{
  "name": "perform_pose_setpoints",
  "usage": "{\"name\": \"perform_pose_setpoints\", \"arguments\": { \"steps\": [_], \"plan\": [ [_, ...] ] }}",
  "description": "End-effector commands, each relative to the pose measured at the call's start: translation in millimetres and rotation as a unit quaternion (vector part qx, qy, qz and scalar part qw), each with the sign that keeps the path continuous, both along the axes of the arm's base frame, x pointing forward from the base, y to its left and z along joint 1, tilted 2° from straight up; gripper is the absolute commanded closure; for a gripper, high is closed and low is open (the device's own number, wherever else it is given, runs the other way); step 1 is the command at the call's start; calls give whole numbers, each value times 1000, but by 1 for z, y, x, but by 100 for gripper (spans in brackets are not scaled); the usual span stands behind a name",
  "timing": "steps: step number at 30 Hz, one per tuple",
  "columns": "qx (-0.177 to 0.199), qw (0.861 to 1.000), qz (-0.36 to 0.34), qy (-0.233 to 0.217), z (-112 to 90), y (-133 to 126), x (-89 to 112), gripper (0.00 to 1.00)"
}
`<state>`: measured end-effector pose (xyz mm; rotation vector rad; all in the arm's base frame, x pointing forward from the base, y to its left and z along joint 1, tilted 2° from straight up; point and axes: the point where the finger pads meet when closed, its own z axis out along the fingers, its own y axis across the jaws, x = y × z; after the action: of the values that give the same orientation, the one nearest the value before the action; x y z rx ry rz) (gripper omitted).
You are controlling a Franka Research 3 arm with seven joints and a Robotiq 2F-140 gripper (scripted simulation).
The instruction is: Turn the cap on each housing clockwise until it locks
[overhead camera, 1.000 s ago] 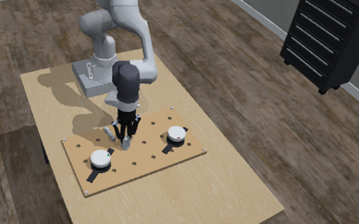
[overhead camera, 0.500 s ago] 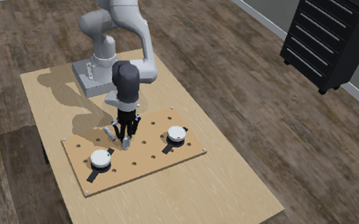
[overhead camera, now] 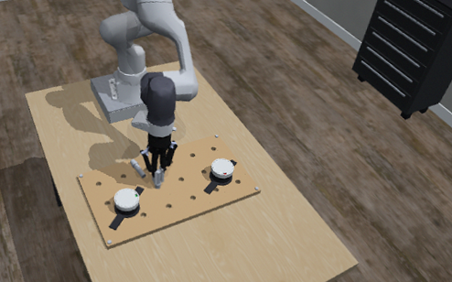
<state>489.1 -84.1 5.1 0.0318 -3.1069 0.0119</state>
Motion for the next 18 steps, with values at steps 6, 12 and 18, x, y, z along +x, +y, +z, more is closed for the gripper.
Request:
{"name": "perform_pose_setpoints", "arguments": {
  "steps": [6,12,18],
  "plan": [
    [-1,1000,-2,1,19,0,1,90],
    [-1,1000,-2,1,28,0,1,90],
    [-1,1000,-2,1,43,1,1,90]
  ]
}}
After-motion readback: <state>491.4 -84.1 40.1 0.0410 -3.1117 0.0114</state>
